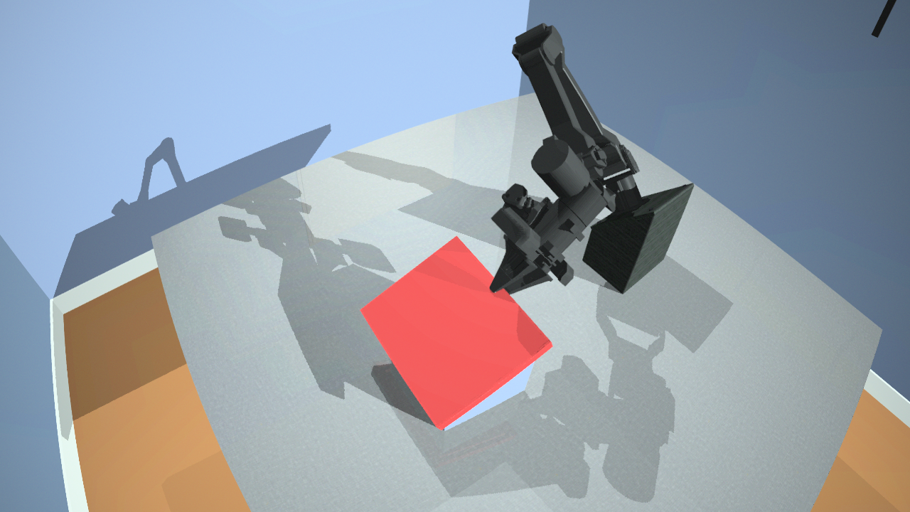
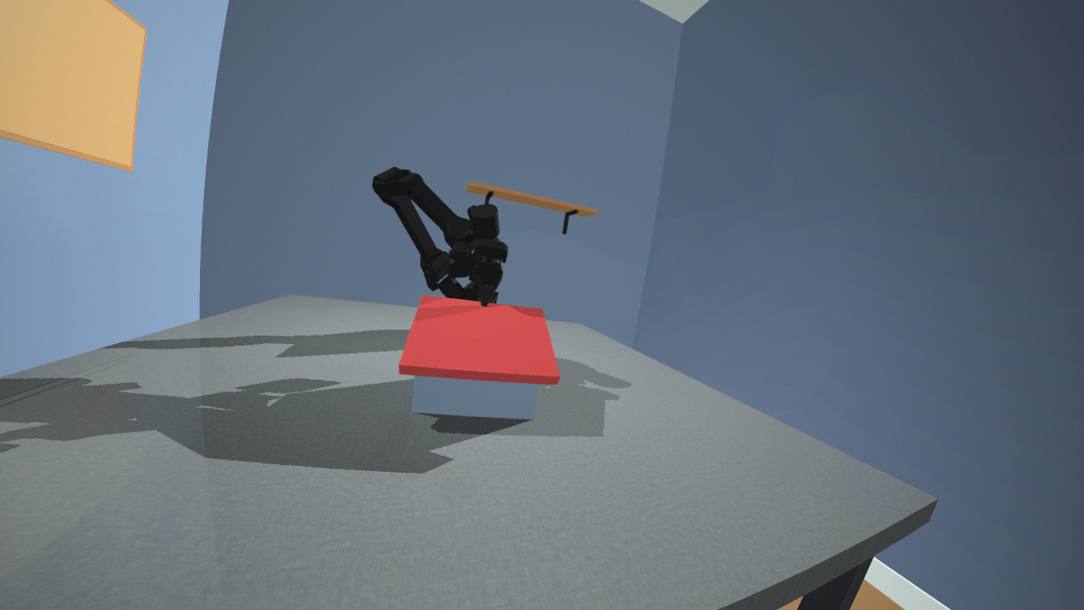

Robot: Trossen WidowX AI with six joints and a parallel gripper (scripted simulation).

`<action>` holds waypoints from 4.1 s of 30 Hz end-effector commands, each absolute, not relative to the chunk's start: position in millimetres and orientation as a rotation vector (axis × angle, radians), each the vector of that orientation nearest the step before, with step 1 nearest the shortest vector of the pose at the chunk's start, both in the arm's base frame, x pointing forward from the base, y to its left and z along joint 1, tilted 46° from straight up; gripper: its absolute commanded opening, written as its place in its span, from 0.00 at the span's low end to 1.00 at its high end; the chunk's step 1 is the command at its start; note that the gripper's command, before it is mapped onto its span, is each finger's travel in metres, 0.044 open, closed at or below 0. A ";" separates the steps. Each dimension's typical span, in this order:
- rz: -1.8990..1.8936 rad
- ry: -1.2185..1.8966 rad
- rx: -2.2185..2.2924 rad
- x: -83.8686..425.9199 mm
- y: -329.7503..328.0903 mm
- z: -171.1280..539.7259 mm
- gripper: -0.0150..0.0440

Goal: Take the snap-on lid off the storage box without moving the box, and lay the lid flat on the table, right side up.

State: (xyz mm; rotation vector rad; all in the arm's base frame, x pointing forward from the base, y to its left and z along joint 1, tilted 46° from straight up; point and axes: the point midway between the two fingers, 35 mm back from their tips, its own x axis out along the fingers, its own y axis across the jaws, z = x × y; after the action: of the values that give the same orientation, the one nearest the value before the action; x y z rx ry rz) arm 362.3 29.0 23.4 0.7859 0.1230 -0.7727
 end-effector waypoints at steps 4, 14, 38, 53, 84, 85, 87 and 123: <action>-0.765 0.117 0.795 369.0 38.5 34.1 0.25; -0.765 0.116 0.795 377.9 46.6 44.3 0.25; -0.764 0.116 0.796 397.5 66.2 68.2 0.25; -0.765 0.117 0.797 398.4 80.2 81.8 0.25; -0.765 0.117 0.796 391.4 74.4 102.8 0.25; -0.765 0.117 0.796 390.8 73.1 104.2 0.25; -0.765 0.117 0.795 389.6 70.5 106.9 0.25; -0.766 0.118 0.792 368.2 23.0 156.5 0.25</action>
State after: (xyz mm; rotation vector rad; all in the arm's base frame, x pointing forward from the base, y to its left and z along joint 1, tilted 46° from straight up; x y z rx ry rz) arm 370.3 25.8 148.5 0.7875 0.1164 -0.7783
